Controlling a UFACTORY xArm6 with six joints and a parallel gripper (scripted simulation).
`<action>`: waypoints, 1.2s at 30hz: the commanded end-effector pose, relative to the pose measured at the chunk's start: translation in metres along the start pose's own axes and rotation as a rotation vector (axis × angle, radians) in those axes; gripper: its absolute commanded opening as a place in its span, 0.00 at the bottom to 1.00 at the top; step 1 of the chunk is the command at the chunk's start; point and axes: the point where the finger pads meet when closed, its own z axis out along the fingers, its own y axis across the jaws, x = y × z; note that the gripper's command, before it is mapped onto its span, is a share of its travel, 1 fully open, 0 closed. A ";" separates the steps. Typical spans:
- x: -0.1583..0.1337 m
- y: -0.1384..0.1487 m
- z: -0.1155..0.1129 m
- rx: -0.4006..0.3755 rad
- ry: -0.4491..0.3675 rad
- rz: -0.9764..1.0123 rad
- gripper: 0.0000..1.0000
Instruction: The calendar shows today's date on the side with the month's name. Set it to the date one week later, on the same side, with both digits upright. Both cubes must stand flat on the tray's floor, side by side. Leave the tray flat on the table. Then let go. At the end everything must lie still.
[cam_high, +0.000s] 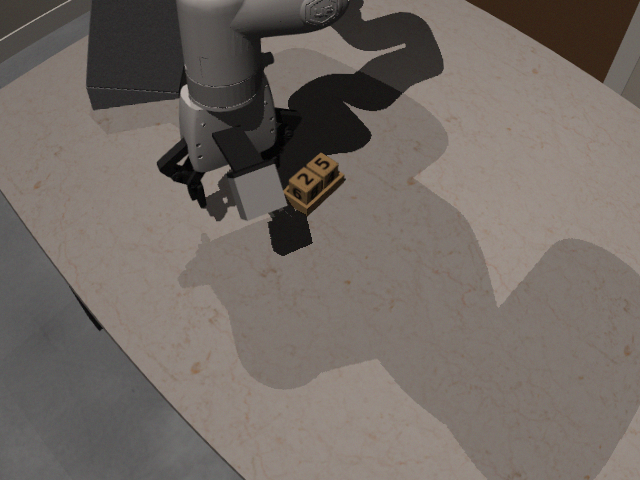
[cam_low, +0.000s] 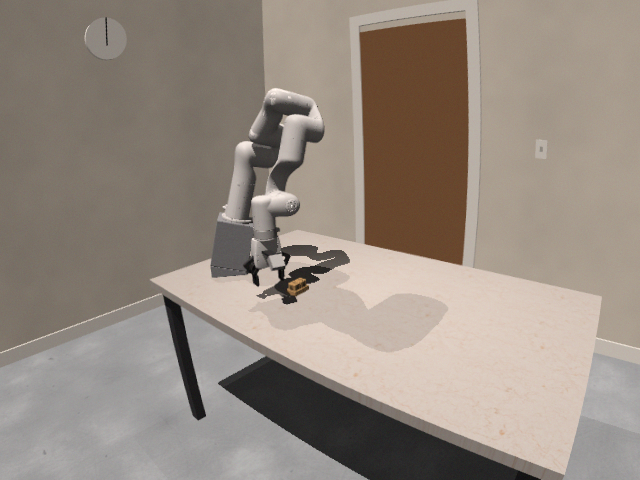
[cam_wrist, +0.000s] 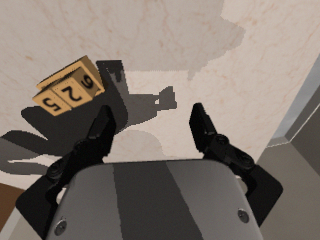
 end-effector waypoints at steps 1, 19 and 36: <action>-0.001 0.001 -0.001 -0.001 0.000 0.124 1.00; -0.022 0.016 0.006 -0.001 0.000 0.202 1.00; -0.022 0.016 0.031 -0.001 0.000 0.202 1.00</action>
